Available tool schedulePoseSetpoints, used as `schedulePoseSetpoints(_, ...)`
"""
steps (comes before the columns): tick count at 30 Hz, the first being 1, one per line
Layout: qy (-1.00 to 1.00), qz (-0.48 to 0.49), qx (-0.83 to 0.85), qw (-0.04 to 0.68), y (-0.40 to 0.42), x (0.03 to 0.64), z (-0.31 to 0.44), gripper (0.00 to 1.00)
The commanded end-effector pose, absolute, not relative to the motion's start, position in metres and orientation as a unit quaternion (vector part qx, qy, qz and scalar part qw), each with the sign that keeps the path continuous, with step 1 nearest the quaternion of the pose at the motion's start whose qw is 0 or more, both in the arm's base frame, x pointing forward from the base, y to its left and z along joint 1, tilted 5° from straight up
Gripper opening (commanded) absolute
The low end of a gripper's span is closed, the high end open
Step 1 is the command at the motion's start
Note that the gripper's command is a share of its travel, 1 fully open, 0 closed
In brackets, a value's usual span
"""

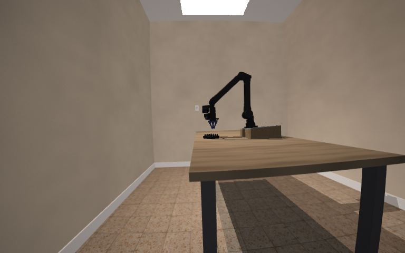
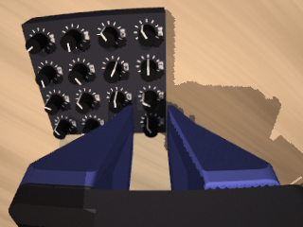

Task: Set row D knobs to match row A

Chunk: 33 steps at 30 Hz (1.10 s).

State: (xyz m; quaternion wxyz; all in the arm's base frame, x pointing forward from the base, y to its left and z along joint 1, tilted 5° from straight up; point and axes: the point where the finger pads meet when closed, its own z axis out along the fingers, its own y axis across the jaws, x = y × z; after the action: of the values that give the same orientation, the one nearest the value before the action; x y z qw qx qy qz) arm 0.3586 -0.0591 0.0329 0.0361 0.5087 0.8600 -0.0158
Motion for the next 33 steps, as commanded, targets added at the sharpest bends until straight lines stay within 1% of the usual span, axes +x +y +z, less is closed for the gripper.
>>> schedulePoseSetpoints(1,0.853,-0.006,0.518,0.064,-0.065,0.382,0.057,0.19)
schedulePoseSetpoints(23,0.853,-0.006,0.518,0.064,-0.065,0.383,0.056,0.19)
schedulePoseSetpoints(33,0.854,-0.009,0.518,0.056,-0.065,0.378,0.04,0.19)
